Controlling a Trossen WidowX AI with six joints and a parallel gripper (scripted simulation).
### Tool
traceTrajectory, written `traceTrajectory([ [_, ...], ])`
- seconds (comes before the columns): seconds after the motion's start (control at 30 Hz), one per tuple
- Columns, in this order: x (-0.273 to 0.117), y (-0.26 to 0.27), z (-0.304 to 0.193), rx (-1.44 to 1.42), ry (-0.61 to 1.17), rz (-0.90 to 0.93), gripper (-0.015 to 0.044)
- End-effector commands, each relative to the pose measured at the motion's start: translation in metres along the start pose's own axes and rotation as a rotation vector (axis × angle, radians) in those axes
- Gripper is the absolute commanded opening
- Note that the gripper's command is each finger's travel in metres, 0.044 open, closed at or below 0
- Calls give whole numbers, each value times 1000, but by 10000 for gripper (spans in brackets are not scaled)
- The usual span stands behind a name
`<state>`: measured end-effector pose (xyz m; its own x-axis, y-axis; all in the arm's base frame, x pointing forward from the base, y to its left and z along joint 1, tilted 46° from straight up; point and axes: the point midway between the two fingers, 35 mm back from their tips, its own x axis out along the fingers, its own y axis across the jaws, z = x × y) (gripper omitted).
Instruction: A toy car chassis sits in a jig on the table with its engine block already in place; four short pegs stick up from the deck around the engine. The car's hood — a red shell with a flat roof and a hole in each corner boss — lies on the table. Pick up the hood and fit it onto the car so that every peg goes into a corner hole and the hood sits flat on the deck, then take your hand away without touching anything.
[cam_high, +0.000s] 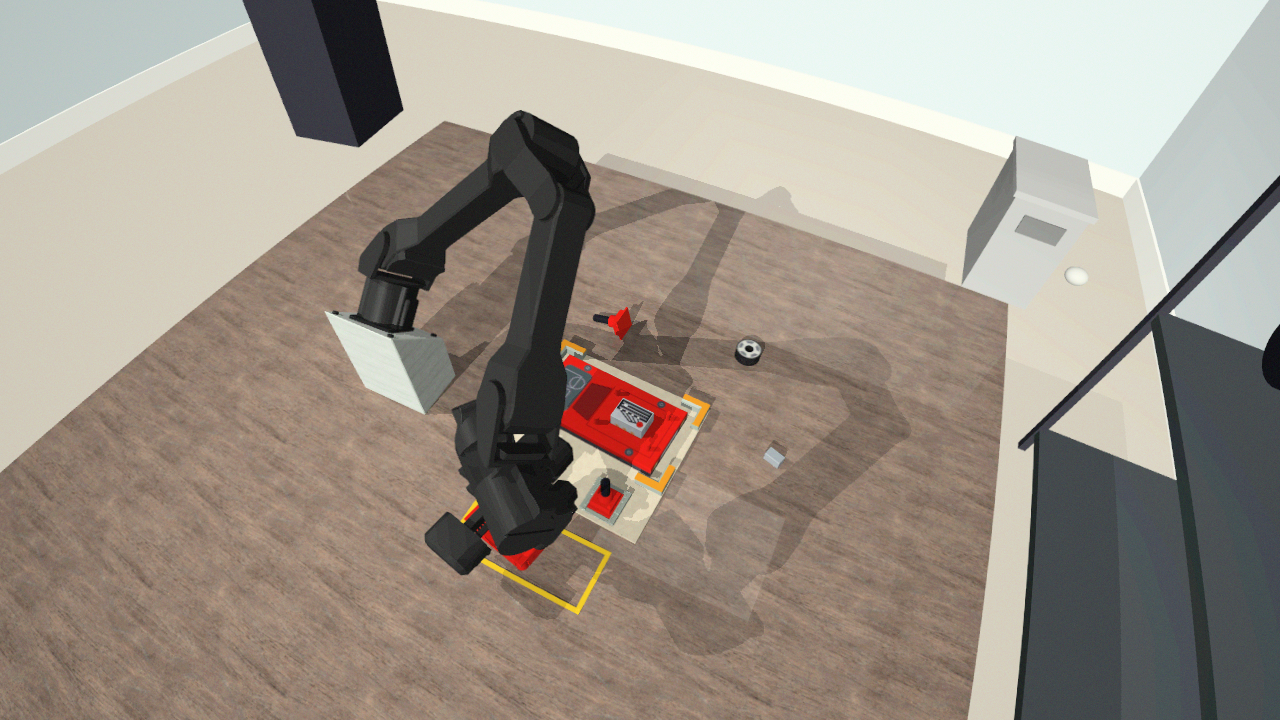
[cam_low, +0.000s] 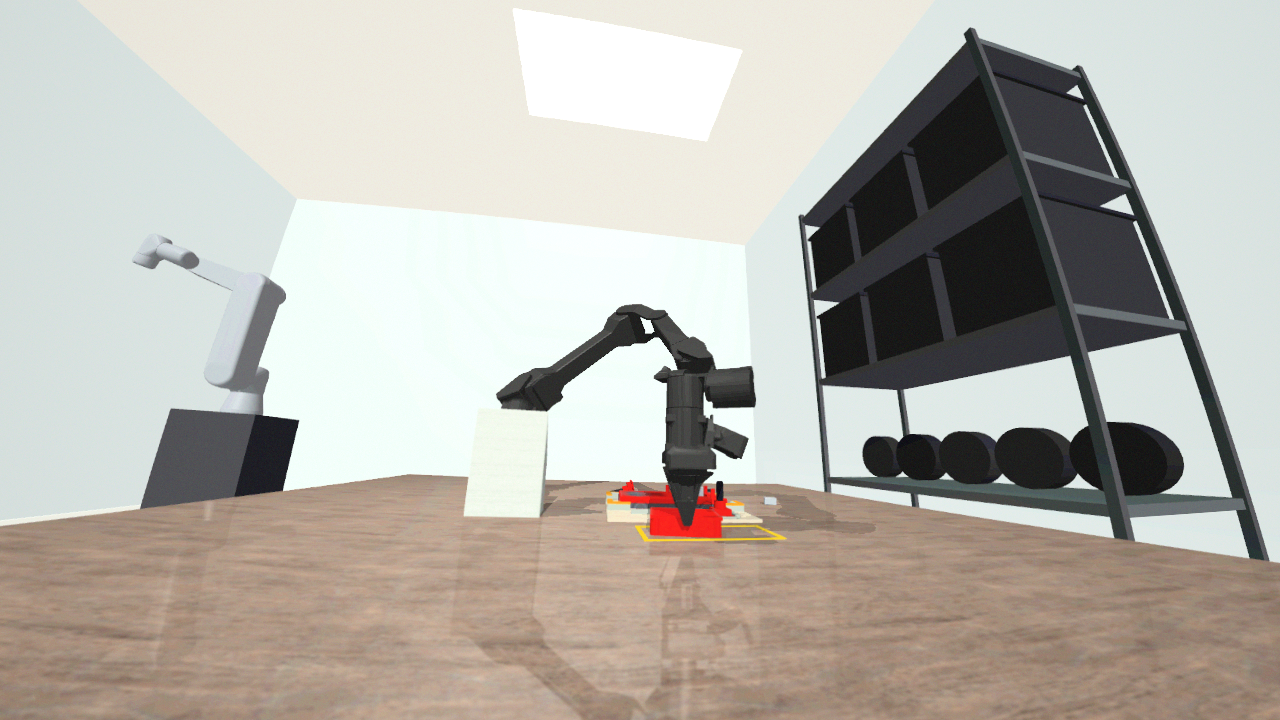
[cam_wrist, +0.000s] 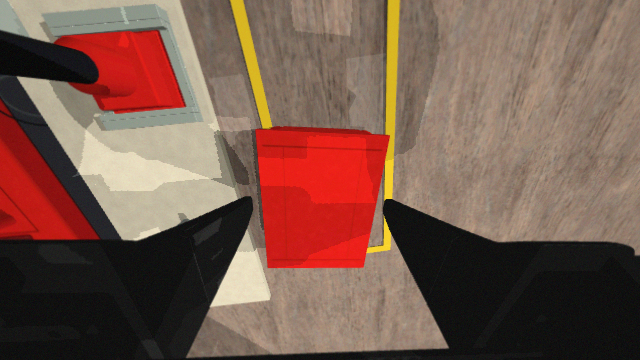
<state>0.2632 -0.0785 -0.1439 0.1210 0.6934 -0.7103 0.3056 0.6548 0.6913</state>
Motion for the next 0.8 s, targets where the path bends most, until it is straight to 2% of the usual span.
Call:
traceTrajectory([
  [0.0,2,0,0,5,-1,3,440],
  [0.4,8,0,0,5,-1,4,440],
  [0.53,6,0,0,0,0,0,335],
  [0.77,6,0,0,0,0,0,288],
])
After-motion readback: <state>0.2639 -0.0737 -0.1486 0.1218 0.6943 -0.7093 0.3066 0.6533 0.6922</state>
